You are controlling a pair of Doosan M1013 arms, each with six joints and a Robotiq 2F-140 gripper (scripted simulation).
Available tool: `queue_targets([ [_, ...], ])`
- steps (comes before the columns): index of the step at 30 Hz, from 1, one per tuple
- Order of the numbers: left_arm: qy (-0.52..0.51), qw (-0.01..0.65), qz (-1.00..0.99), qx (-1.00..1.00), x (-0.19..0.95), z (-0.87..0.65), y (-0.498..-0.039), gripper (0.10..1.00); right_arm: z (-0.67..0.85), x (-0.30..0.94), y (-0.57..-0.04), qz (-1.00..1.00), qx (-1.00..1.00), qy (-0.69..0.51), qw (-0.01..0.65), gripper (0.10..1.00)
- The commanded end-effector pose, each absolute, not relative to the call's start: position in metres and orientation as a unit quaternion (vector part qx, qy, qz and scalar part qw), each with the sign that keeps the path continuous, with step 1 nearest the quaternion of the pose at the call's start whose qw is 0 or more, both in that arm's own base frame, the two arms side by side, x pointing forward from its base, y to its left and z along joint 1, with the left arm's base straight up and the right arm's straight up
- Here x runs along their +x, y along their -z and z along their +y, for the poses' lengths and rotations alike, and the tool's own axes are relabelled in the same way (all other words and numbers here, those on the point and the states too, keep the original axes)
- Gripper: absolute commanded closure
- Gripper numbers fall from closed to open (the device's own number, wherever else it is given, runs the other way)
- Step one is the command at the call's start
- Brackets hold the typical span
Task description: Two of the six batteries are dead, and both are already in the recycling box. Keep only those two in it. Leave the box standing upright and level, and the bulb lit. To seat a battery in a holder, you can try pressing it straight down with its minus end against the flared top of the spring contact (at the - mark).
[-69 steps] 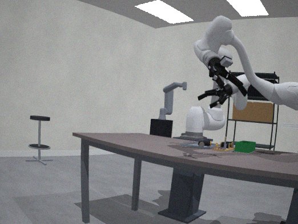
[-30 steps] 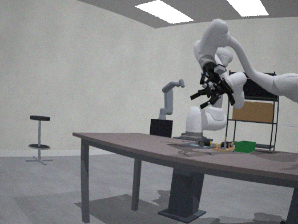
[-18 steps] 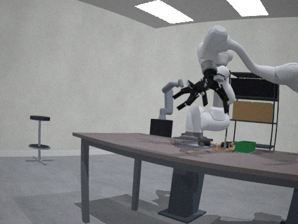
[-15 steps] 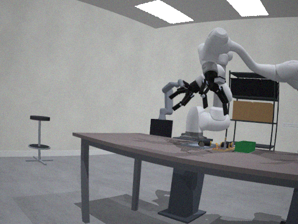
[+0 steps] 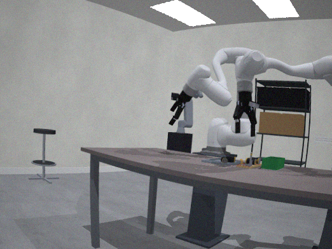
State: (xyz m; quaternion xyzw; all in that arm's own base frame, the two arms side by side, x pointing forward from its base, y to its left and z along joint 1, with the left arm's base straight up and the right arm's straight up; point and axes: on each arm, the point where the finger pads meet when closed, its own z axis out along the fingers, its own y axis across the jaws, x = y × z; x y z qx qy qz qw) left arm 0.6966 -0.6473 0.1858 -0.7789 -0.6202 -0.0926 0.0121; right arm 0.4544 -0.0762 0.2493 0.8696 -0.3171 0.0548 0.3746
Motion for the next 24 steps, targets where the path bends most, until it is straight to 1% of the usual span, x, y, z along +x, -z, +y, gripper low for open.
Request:
queue_targets([
  [1,0.047,-0.006,-0.653,-0.756,0.629,-0.653,-0.176,0.098,-0.129,0.426,-0.244,-0.346,0.865,0.007,0.363,0.098],
  [6,0.001,-0.002,-0.688,-0.726,0.562,-0.65,-0.163,0.098,-0.179,0.387,-0.238,-0.384,0.858,0.072,0.333,0.098],
  [14,-0.002,-0.002,-0.691,-0.723,0.558,-0.649,-0.162,0.098,-0.239,0.318,-0.232,-0.442,0.843,0.157,0.264,0.098],
  [16,-0.002,-0.002,-0.691,-0.723,0.558,-0.649,-0.162,0.098,-0.239,0.318,-0.232,-0.442,0.843,0.157,0.264,0.098],
  [24,0.0,-0.001,-0.69,-0.723,0.559,-0.649,-0.163,0.098,-0.281,0.239,-0.227,-0.505,0.819,0.218,0.162,0.098],
])
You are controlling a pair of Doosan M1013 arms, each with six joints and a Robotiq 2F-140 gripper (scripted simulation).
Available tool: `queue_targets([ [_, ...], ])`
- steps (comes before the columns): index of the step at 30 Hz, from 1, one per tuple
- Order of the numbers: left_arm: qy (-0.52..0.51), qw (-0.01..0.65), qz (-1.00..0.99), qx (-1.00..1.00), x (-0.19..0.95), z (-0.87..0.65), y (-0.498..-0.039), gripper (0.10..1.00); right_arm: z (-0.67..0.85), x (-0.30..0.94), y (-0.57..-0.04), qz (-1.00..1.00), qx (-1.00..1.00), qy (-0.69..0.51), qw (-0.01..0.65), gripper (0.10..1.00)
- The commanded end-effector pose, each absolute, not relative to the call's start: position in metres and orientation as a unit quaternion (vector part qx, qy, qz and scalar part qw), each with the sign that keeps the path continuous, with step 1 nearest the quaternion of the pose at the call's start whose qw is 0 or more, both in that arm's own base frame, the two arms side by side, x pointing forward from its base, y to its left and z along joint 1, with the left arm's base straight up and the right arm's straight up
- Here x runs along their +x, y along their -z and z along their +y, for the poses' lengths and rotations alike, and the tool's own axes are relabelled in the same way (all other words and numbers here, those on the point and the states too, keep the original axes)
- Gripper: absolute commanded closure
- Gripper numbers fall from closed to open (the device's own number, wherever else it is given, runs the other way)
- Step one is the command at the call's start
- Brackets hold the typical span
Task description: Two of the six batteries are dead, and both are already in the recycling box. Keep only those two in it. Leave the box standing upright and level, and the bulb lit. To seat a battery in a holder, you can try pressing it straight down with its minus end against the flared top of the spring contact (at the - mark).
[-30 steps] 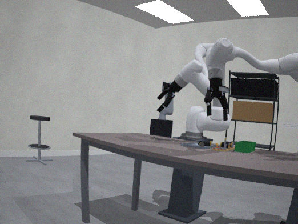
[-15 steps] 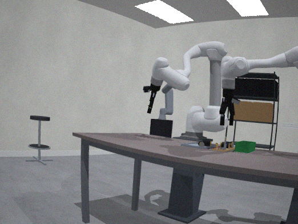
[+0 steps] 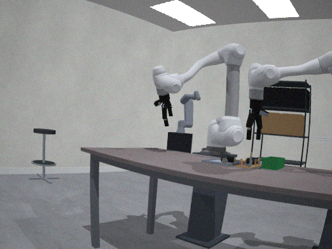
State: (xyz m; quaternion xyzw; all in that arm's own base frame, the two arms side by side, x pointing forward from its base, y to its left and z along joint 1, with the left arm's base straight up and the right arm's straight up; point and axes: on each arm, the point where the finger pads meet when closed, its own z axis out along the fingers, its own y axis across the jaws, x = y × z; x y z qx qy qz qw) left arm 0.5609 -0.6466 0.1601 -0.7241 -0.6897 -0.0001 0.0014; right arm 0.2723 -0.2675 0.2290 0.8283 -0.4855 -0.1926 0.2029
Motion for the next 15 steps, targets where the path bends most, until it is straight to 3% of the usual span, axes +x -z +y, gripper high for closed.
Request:
queue_targets([
  [1,0.0,-0.001,-0.69,-0.723,0.559,-0.649,-0.163,0.098,-0.284,0.23,-0.226,-0.511,0.816,0.223,0.15,0.098],
  [15,0.0,-0.001,-0.69,-0.723,0.559,-0.649,-0.163,0.098,-0.308,0.129,-0.226,-0.591,0.773,0.23,-0.013,0.098],
])
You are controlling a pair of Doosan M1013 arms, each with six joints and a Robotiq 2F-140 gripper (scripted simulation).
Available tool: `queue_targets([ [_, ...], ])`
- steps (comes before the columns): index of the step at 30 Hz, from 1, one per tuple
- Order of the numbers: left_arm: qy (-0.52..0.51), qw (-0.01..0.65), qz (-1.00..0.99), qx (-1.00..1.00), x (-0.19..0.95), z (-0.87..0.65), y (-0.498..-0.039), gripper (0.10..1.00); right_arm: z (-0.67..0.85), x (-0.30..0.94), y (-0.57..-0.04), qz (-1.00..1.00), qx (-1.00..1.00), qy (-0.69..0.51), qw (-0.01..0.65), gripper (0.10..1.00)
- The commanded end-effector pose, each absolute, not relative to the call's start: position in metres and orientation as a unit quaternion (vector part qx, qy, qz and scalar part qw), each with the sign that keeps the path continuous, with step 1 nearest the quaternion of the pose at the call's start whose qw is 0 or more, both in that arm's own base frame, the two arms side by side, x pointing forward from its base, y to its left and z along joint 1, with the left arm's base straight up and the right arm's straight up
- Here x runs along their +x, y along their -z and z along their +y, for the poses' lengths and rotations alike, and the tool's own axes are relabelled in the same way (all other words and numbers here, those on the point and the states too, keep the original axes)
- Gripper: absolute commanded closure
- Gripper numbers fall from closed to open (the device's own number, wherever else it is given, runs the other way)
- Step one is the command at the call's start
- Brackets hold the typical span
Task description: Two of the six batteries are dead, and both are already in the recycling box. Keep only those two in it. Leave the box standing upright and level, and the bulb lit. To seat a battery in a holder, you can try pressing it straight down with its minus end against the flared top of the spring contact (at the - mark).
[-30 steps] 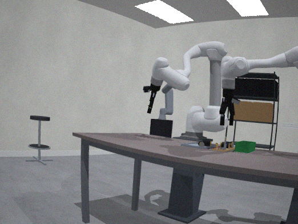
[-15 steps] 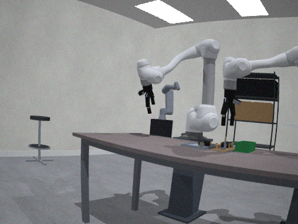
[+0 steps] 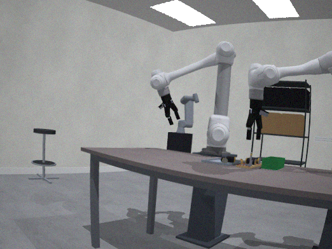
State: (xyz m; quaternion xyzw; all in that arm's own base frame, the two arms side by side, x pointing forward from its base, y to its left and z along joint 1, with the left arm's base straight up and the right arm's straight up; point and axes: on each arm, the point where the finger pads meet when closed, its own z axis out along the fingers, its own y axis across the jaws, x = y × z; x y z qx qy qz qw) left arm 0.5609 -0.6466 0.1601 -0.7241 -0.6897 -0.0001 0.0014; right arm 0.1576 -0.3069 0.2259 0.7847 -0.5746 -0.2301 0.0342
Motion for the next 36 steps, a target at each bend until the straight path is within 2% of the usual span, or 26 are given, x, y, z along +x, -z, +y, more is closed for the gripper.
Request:
queue_targets([
  [1,0.0,-0.001,-0.69,-0.723,0.559,-0.649,-0.163,0.098,-0.308,0.122,-0.226,-0.597,0.769,0.227,-0.025,0.098],
  [9,0.0,-0.001,-0.69,-0.723,0.559,-0.649,-0.163,0.098,-0.311,0.077,-0.229,-0.634,0.742,0.193,-0.103,0.098],
  [17,0.0,-0.001,-0.69,-0.723,0.559,-0.649,-0.163,0.098,-0.311,0.057,-0.231,-0.65,0.728,0.17,-0.135,0.098],
  [35,0.0,-0.001,-0.69,-0.723,0.559,-0.649,-0.163,0.098,-0.311,0.044,-0.233,-0.661,0.718,0.151,-0.155,0.098],
  [36,0.0,-0.001,-0.69,-0.724,0.559,-0.649,-0.163,0.734,-0.311,0.044,-0.233,-0.661,0.718,0.151,-0.155,0.098],
])
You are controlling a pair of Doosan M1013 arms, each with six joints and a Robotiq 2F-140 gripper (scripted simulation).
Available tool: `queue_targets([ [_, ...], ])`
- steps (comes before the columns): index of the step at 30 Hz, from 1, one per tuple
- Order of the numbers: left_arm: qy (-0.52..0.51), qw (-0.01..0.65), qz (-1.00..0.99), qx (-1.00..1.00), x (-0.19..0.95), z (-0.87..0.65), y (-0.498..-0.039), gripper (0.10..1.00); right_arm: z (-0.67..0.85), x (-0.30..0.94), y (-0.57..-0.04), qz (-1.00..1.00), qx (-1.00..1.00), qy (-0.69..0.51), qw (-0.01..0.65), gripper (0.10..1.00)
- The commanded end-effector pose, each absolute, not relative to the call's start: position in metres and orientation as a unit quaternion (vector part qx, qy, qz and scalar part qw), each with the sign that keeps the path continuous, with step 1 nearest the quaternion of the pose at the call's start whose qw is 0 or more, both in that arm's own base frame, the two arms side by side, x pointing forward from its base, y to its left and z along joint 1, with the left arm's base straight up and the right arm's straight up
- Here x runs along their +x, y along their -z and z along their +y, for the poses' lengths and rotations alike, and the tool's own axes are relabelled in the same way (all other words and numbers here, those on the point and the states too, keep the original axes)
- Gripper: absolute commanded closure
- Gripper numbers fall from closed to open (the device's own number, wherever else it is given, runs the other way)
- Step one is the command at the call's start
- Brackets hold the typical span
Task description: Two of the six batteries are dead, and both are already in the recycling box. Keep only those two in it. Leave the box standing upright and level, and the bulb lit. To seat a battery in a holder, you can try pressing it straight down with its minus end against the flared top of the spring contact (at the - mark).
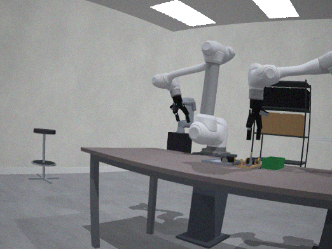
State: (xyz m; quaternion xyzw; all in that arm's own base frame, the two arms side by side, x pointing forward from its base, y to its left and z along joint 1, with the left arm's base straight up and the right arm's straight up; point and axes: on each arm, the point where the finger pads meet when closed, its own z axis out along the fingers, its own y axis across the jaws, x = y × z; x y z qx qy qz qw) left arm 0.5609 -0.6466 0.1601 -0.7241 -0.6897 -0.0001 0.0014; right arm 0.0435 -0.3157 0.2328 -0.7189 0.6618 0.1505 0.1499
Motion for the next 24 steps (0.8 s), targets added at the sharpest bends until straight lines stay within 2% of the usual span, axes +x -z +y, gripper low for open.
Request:
queue_targets([
  [1,0.0,-0.002,-0.689,-0.724,0.56,-0.652,-0.163,0.734,-0.311,0.044,-0.233,0.661,-0.718,-0.151,0.155,0.098],
  [16,0.001,0.001,-0.689,-0.725,0.594,-0.795,-0.161,0.734,-0.311,0.044,-0.233,0.661,-0.718,-0.151,0.155,0.098],
  [24,0.001,0.001,-0.689,-0.724,0.598,-0.808,-0.161,0.734,-0.311,0.044,-0.233,0.661,-0.718,-0.151,0.155,0.098],
])
